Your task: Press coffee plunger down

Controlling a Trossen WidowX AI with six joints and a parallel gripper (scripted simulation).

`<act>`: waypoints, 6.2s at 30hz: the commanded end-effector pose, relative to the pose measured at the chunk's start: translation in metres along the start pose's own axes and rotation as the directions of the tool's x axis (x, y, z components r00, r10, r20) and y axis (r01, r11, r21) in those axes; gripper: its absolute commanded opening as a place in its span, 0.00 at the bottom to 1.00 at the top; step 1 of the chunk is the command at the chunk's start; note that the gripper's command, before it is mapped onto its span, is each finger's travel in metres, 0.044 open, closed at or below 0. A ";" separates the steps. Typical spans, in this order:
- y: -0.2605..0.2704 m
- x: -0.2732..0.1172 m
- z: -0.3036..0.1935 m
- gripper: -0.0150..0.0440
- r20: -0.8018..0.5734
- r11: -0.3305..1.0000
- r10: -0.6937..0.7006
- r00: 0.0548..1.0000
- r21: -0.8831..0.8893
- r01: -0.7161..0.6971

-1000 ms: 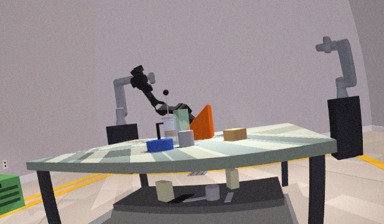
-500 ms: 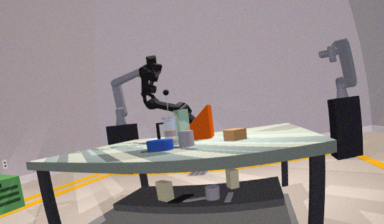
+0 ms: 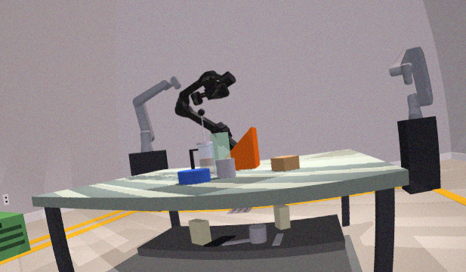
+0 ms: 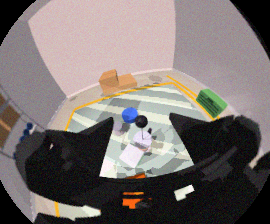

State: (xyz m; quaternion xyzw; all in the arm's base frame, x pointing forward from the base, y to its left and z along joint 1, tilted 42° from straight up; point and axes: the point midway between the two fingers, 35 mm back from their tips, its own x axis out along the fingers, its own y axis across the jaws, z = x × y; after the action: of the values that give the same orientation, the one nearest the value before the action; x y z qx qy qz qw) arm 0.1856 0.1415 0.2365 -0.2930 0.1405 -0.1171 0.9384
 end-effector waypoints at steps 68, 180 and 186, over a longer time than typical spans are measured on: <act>0.000 0.059 -0.035 0.47 -0.071 0.994 -0.105 0.992 -0.038 0.102; 0.004 0.128 -0.105 0.47 -0.056 0.994 -0.107 0.993 -0.039 0.105; 0.004 0.127 -0.103 0.47 -0.047 0.995 -0.099 0.994 -0.025 0.098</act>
State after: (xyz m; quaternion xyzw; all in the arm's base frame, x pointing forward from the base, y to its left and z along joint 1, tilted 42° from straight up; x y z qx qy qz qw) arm 0.2707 0.0535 0.1281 -0.3073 0.1494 -0.1689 0.9245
